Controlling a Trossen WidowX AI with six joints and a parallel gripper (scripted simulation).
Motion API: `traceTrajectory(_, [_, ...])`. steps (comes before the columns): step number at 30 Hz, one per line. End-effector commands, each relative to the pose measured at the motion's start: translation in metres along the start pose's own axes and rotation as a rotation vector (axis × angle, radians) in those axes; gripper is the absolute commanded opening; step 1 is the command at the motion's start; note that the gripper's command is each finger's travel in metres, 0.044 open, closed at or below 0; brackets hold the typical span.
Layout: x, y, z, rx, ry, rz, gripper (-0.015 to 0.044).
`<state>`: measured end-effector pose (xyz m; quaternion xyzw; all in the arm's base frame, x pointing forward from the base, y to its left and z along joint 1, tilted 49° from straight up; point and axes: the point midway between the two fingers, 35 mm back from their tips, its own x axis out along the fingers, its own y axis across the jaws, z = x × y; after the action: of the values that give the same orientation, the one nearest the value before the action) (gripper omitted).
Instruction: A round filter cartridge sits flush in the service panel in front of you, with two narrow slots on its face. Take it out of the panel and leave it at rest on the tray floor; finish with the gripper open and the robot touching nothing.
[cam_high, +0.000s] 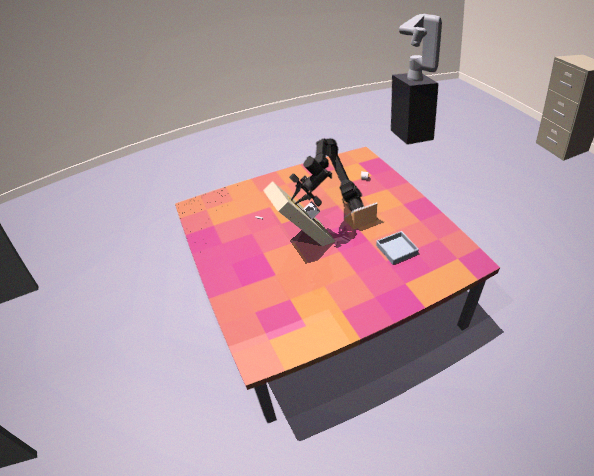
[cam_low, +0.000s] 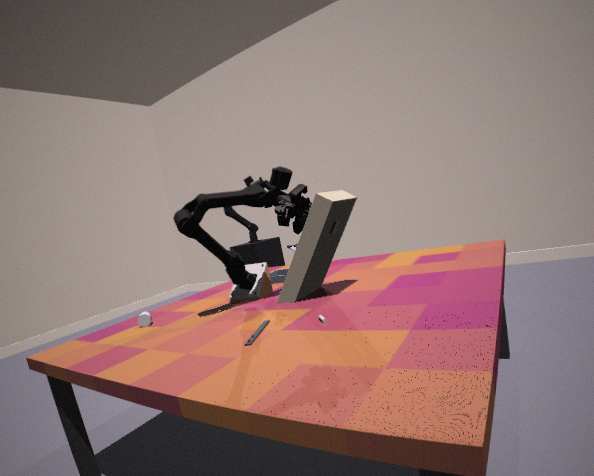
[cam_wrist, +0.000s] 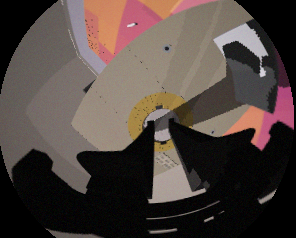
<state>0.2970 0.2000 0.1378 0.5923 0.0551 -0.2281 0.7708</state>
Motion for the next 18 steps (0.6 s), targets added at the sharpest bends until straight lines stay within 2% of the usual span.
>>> traceTrajectory(1, [0.0029,-0.0010,-0.0004,-0.006,0.004,-0.003,0.0094])
traceTrajectory(18, [0.0078,-0.0010,-0.0004,-0.006,0.003,-0.002,0.0094])
